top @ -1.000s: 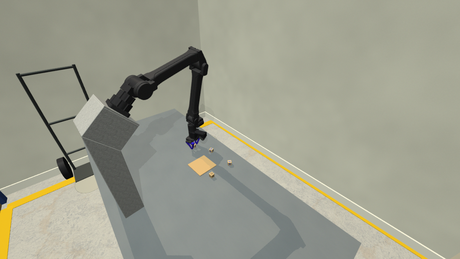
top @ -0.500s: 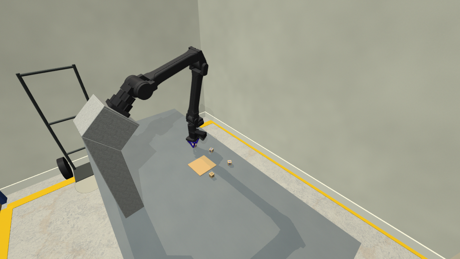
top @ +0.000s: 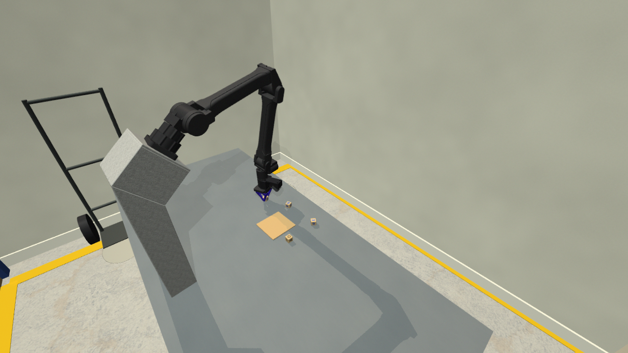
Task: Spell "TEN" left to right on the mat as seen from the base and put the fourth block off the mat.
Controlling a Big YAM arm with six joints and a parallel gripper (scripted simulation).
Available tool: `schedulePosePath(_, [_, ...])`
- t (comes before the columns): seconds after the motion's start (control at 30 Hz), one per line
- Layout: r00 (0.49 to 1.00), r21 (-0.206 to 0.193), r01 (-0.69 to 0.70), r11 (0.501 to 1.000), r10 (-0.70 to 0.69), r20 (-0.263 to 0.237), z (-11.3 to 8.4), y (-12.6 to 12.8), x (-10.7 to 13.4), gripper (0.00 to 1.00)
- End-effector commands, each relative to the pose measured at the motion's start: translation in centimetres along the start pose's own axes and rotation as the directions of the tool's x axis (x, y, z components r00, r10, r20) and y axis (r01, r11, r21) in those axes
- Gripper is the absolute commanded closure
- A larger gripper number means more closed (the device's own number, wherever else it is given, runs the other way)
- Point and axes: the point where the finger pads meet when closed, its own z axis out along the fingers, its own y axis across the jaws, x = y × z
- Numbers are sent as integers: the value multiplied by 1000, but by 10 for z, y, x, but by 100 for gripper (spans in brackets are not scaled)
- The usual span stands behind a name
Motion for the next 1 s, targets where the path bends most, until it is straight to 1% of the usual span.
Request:
schedulePosePath(0.0, [1000,-2,-1,1000,1,12,4,-2,-10,73])
schedulePosePath(0.67, [1000,-2,-1,1000,1,12,4,-2,-10,73])
schedulePosePath(0.7, [1000,-2,-1,1000,1,12,4,-2,-10,64])
schedulePosePath(0.77, [1000,-2,-1,1000,1,12,4,-2,-10,64])
schedulePosePath(0.8, [1000,-2,-1,1000,1,12,4,-2,-10,56])
schedulePosePath(0.93, [1000,-2,-1,1000,1,12,4,-2,-10,56])
schedulePosePath(0.97, [1000,-2,-1,1000,1,12,4,-2,-10,47])
